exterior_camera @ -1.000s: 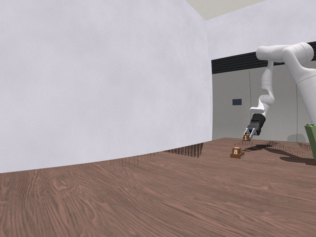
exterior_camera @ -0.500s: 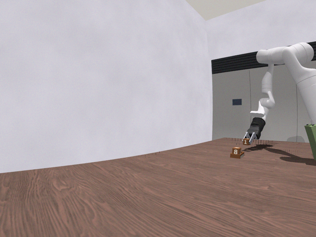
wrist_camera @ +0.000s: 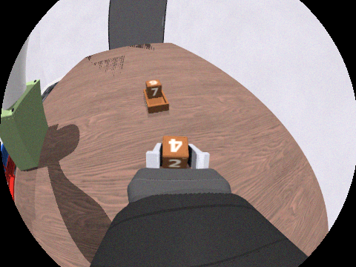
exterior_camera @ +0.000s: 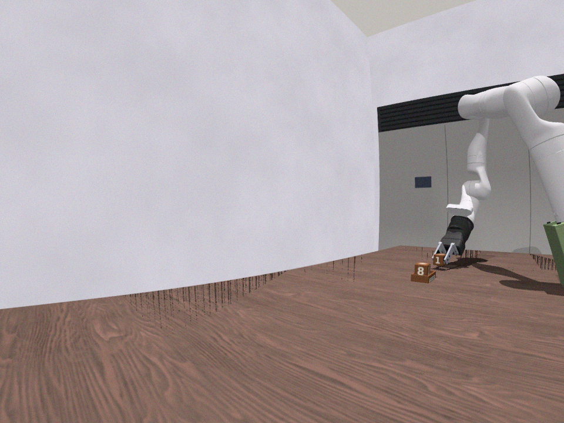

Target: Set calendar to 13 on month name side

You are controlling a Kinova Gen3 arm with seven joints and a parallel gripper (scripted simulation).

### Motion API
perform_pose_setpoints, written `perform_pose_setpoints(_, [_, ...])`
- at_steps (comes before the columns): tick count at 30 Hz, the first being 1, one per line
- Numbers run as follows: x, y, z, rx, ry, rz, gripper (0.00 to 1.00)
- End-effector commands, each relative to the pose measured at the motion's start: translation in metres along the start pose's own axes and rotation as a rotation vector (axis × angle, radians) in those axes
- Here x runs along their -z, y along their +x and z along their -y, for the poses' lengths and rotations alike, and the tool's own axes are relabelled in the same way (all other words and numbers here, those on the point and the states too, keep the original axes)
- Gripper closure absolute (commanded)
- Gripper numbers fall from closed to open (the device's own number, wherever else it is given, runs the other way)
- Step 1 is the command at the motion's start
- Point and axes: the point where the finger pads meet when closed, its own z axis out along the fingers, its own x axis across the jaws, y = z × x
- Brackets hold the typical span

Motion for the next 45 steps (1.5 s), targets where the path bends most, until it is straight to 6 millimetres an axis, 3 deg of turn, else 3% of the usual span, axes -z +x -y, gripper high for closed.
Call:
perform_pose_setpoints(1, [-0.0031, -0.0007, -0.0013, -0.002, 0.004, 0.001, 0.40])
perform_pose_setpoints(45, [-0.0062, -0.0007, -0.0044, -0.002, 0.004, 0.001, 0.40])
